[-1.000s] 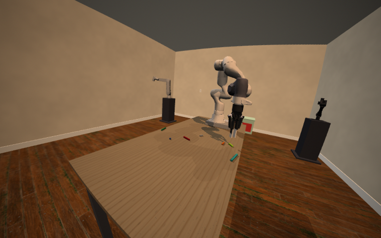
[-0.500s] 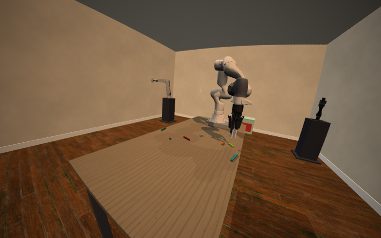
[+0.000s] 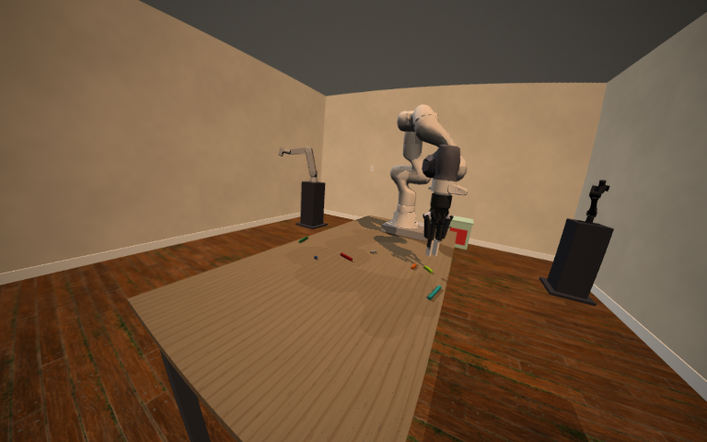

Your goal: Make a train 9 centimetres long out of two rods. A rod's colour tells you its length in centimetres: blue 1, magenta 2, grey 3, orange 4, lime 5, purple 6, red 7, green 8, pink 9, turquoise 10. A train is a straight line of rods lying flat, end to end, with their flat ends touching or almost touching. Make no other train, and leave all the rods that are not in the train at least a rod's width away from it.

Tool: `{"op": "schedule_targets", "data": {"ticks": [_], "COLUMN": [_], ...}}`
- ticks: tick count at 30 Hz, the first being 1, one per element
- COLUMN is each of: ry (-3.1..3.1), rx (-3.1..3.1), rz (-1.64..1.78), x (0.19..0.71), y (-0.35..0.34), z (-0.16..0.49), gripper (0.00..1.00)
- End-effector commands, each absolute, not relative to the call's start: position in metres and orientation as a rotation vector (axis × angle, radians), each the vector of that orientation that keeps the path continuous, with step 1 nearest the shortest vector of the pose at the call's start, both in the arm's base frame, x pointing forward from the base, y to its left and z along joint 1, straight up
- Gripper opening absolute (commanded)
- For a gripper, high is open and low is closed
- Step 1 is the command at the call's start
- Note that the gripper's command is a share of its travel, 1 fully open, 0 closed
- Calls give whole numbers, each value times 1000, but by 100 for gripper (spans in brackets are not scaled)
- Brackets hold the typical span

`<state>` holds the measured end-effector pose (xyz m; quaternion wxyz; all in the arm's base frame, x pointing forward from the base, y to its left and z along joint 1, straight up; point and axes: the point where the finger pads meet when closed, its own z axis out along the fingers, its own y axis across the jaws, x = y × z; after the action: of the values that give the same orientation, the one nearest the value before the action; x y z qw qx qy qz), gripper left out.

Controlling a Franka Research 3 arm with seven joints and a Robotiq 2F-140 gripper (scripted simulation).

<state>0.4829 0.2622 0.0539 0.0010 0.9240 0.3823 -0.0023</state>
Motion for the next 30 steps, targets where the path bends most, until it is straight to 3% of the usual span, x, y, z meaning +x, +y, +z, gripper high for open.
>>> {"op": "schedule_targets", "data": {"ticks": [1,30], "ry": [1210,1210], "rx": [2898,2898], "rz": [-2,-2], "x": [485,485], "y": [262,262], "z": [53,20], "gripper": [23,23]}}
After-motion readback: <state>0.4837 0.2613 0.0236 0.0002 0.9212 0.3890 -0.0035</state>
